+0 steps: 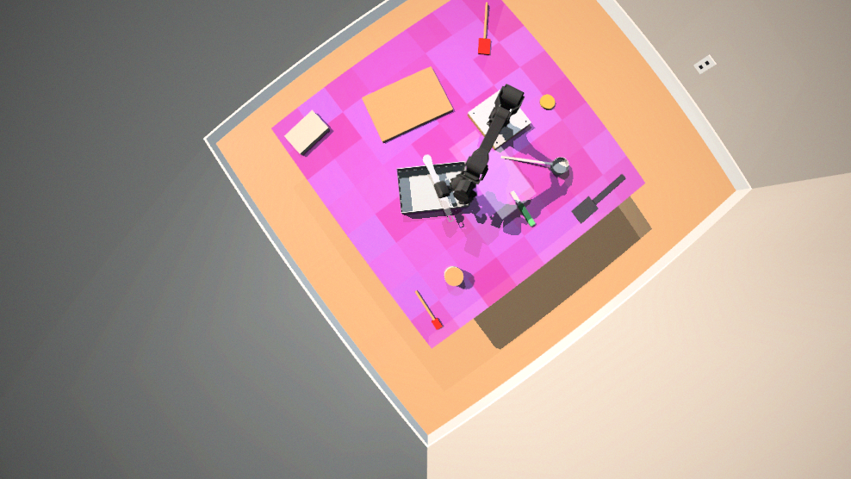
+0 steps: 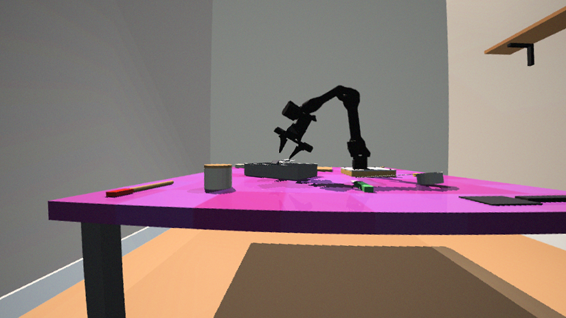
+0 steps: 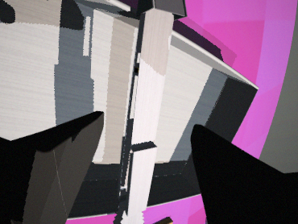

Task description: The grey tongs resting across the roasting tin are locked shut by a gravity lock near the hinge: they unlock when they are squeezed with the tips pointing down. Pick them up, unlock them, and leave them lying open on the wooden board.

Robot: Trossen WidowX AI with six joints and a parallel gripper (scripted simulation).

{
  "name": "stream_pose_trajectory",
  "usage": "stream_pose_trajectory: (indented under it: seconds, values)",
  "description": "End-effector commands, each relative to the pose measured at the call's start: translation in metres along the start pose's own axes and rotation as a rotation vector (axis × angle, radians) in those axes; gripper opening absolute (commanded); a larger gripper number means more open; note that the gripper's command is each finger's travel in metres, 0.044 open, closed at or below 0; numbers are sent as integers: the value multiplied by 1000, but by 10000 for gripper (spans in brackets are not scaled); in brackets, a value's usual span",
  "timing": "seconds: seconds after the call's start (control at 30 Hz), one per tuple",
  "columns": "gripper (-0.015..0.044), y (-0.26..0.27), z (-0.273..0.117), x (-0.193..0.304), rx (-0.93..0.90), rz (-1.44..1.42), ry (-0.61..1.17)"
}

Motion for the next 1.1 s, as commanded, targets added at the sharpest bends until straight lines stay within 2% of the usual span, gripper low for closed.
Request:
stream_pose_trajectory:
  seconds: [0.0,1.07]
  values:
    - [260,1,8,0,-5,-2,5]
    - [260,0,60,0,-2,-2,5]
Point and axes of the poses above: the point midway between the two fingers, 35 mm back from their tips, its own z axis out along the fingers, its own y axis across the jaws, x = y × z, the point moved 6 cm from there along -z, back along the fingers, and after that the axes turned 8 degrees about -z, right-handed, at the moved point
